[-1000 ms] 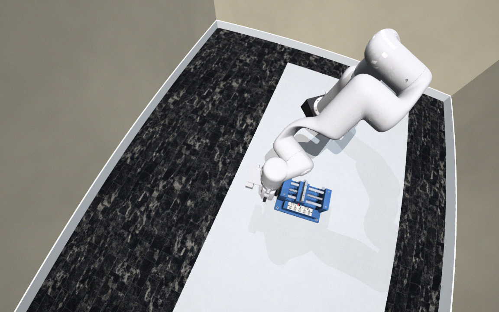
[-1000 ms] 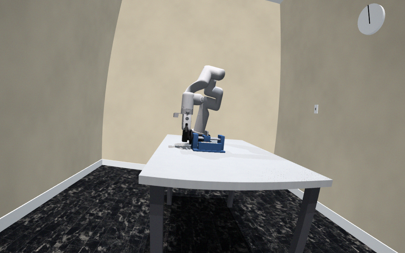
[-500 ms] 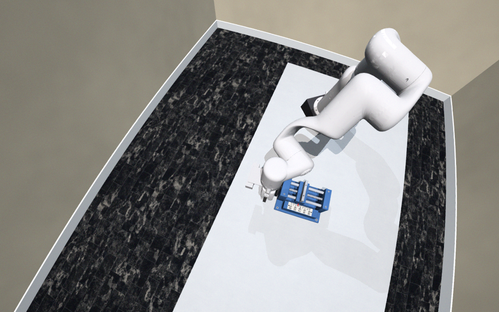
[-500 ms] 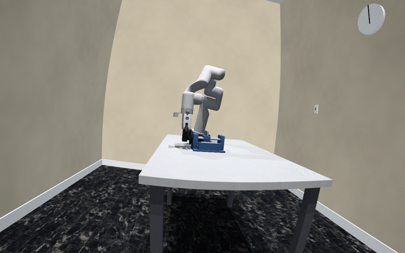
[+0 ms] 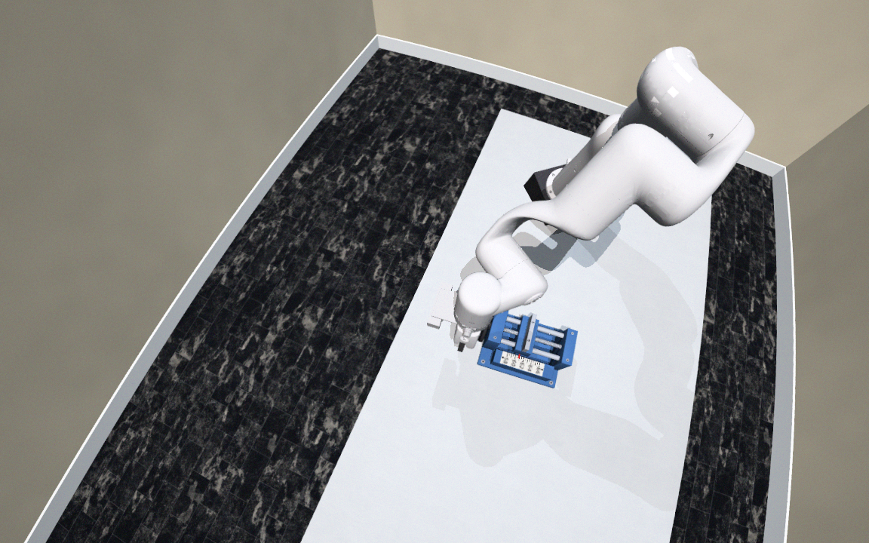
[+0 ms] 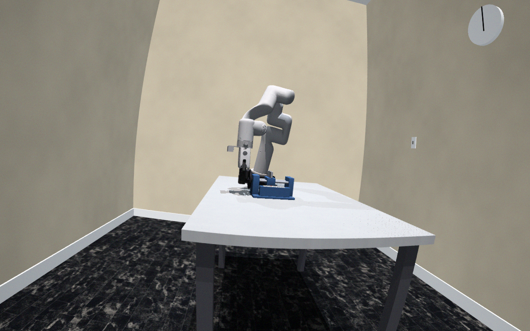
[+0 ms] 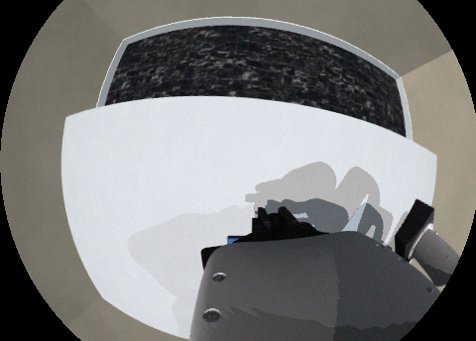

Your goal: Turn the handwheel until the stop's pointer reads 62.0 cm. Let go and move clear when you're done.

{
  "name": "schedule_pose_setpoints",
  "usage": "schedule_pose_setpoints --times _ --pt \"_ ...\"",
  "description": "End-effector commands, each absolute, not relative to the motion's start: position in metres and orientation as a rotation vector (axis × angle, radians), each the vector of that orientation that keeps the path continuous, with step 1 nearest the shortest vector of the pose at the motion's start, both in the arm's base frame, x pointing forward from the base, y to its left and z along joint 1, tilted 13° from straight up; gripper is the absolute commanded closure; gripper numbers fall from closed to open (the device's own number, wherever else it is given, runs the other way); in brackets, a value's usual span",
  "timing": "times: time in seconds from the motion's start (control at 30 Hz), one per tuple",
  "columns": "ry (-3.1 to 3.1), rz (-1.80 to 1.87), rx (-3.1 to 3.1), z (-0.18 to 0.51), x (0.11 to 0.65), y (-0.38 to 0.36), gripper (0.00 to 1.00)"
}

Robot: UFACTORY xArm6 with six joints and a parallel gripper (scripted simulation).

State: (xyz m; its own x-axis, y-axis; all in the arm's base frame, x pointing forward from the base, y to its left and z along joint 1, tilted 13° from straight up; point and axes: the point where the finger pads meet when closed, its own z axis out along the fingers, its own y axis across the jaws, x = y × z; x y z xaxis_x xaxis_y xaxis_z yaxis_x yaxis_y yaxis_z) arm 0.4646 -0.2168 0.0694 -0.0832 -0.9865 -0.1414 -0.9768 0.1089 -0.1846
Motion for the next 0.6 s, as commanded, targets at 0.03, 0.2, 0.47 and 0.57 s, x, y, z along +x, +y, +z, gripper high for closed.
schedule_pose_setpoints --times 0.03,0.2,0.47,0.57 --pt "2.156 -0.063 -1.955 0.073 0.464 -0.218 0.94" --pt "2.156 -0.063 -1.955 0.077 0.462 -0.218 0.94" --pt "2.156 -0.063 -1.955 0.081 0.460 -0.219 0.94" --pt "2.156 -0.063 -1.955 0.083 0.459 -0.219 0.94"
